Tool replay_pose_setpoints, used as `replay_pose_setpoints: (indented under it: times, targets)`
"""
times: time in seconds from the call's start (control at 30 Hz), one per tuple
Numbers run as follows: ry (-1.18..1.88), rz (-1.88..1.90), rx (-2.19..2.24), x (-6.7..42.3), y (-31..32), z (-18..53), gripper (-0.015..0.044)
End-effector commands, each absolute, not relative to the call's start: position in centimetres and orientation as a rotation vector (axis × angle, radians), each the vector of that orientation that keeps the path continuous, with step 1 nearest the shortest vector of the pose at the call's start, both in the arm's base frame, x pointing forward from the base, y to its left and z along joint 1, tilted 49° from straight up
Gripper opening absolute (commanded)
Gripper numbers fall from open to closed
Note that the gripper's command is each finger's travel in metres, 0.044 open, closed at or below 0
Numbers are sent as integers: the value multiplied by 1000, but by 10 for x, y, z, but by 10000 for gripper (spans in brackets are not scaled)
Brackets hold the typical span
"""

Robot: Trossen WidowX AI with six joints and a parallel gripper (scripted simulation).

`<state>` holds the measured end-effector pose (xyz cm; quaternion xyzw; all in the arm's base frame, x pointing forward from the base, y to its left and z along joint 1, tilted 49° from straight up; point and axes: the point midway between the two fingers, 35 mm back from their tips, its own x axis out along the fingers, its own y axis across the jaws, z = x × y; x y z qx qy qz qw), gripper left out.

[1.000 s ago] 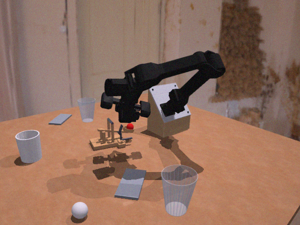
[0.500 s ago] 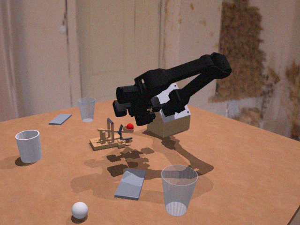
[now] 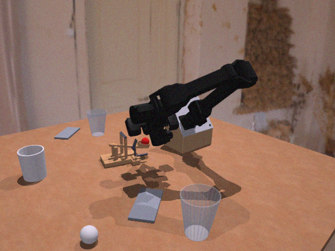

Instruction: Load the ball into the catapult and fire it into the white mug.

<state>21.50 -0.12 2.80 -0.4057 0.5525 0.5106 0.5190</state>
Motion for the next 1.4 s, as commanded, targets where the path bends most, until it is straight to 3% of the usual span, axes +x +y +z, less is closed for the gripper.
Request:
replay_pose_setpoints:
  times: [0.0,1.37]
  targets:
    - [1326,1227,-966,215,4,23,0]
    - [1325,1231,-963,213,57,-20,0]
